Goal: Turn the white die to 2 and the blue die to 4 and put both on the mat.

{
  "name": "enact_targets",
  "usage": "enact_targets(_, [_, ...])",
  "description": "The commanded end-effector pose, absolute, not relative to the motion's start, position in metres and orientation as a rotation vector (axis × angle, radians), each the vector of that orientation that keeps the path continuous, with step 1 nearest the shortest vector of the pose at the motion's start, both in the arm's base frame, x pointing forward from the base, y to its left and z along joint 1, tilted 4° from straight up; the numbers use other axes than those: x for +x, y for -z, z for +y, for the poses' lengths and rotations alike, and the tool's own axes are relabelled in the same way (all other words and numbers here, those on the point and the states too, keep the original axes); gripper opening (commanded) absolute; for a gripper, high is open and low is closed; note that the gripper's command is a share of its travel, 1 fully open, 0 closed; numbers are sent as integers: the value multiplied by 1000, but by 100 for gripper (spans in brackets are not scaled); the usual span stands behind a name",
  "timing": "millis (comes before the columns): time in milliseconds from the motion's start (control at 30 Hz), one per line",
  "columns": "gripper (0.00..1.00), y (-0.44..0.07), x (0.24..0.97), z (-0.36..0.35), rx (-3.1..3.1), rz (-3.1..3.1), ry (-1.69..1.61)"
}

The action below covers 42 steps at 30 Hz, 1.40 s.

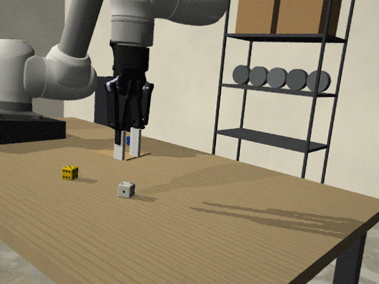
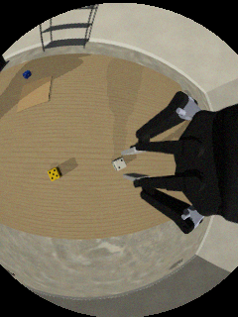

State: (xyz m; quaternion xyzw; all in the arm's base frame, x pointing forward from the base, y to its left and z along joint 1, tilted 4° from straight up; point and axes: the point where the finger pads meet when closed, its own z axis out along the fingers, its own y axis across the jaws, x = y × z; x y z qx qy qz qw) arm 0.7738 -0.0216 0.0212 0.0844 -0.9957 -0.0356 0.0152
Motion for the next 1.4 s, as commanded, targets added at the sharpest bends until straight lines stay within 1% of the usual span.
enact_targets(0, [35,-16,772,-24,257,-3094,105])
enact_targets(1000, [35,24,770,-22,257,-3094,105])
enact_targets(1367, [35,30,770,-21,257,-3094,105])
